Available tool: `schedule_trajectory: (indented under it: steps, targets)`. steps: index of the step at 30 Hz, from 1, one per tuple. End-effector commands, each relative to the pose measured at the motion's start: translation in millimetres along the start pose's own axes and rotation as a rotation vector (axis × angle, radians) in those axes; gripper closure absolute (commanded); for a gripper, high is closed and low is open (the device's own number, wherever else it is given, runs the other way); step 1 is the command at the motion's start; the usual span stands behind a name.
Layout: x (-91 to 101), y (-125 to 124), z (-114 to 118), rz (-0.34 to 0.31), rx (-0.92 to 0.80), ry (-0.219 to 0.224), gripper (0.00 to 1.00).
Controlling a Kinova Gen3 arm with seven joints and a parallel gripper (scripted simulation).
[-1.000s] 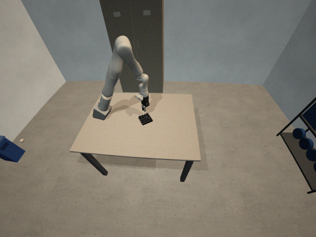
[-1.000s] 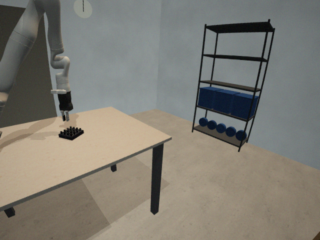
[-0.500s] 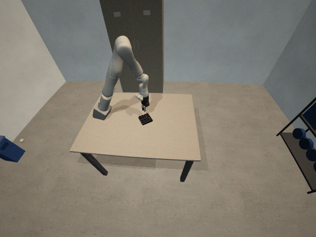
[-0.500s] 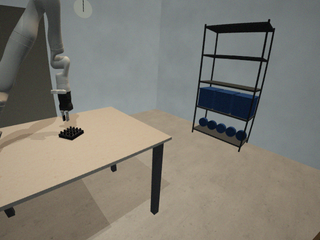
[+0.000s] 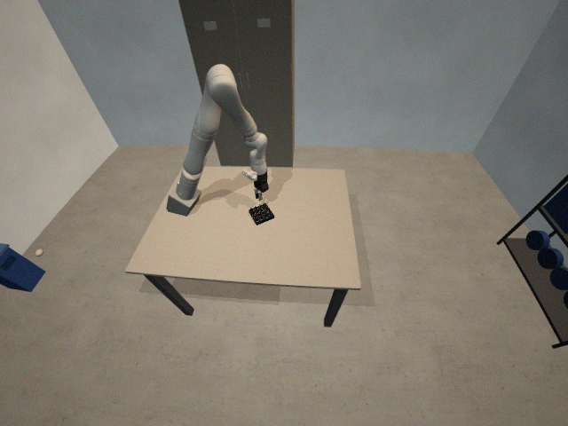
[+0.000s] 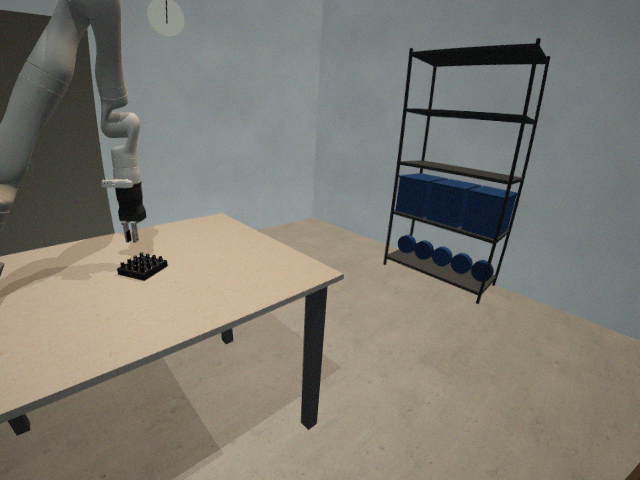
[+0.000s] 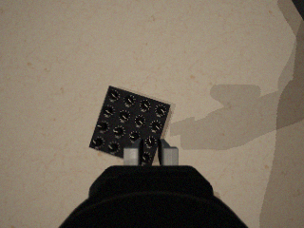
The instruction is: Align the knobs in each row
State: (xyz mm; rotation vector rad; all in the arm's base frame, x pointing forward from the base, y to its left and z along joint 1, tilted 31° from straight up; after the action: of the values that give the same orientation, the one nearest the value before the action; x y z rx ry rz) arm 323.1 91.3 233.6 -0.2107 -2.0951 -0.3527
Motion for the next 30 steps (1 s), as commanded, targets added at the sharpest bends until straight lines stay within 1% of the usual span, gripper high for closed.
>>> schedule_trajectory:
  steps: [1, 19, 30]
  targets:
    - [0.3, 0.3, -0.2, -0.001, 0.000, -0.001, 0.54]
    - [-0.9, 0.3, -0.2, -0.001, 0.000, -0.001, 0.54]
    - [-8.1, 0.4, -0.1, -0.001, 0.000, -0.001, 0.54]
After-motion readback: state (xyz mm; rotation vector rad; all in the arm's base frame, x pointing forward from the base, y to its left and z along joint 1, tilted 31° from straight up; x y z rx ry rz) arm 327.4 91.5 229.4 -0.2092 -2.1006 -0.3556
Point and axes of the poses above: the point where the finger pads meet when closed, its own x axis back along the fingers, its own z axis across the jaws, y = z × x, the point moved 5 cm from there along x, back along the fingers, and after that the axes turned 9 degrees about x, right-handed, at the moved point
